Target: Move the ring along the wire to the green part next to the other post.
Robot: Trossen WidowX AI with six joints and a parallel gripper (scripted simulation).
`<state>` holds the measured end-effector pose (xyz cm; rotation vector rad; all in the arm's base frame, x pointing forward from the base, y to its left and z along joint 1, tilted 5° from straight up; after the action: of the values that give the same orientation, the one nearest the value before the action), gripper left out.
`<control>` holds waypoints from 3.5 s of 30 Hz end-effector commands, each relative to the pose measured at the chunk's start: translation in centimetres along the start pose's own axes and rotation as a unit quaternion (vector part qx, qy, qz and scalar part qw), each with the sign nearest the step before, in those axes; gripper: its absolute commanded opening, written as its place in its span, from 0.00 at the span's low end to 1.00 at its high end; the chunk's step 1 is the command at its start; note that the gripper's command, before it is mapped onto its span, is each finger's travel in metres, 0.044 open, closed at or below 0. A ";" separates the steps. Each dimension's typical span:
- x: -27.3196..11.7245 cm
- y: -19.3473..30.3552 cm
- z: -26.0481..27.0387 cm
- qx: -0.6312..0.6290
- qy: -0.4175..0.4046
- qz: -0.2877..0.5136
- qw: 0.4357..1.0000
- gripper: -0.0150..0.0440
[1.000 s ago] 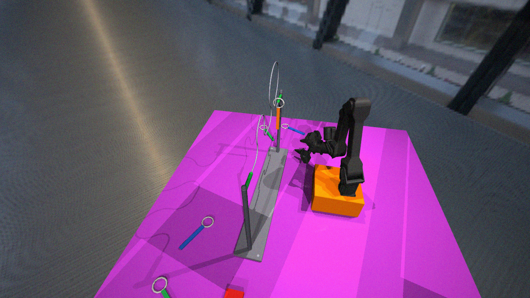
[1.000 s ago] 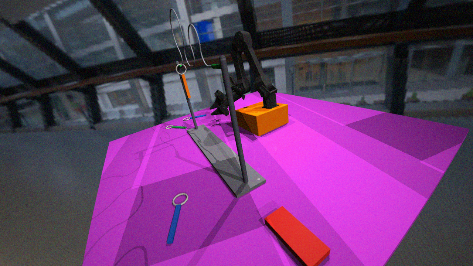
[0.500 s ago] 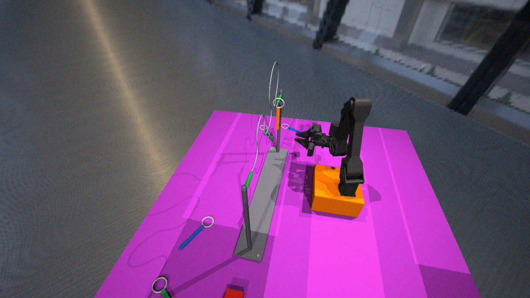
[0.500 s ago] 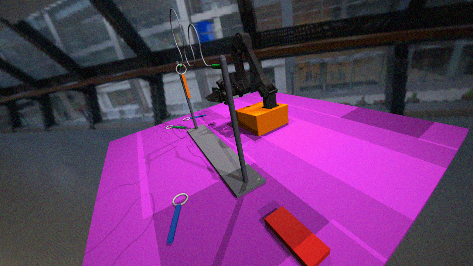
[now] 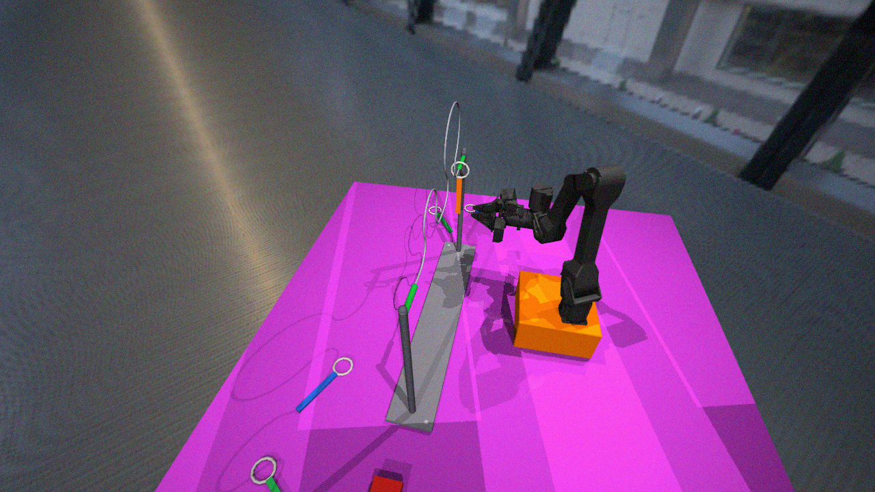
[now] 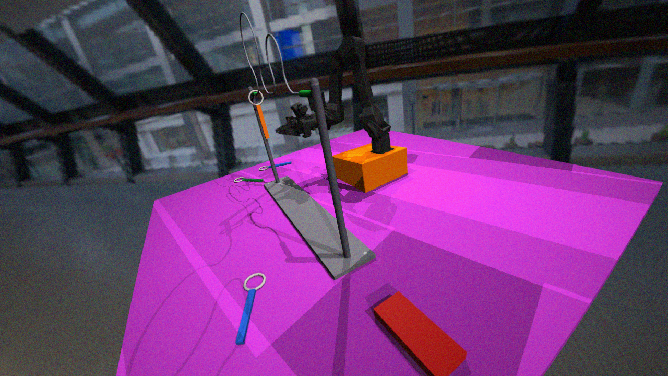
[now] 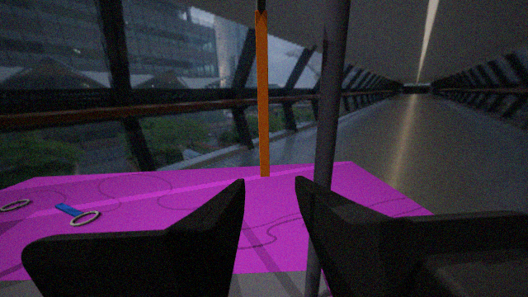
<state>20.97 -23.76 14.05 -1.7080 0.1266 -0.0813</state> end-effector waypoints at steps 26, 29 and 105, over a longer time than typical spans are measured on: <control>4.0 -0.3 -0.2 0.005 0.004 -0.001 1.000 0.53; 4.5 -0.3 -0.2 0.005 0.004 -0.001 1.000 0.53; 7.7 -1.9 0.3 0.005 0.004 -0.004 1.000 0.00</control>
<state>28.71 -24.19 15.37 -1.7012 0.1230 -0.0869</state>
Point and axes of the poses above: the point midway between the two fingers, 35 mm back from their tips, its own x axis out along the fingers, its own z axis across the jaws, y = z × x, the point moved 4 cm from there along -x, back along the fingers, and after that the axes turned 2 degrees about -x, right-handed, at the moved point
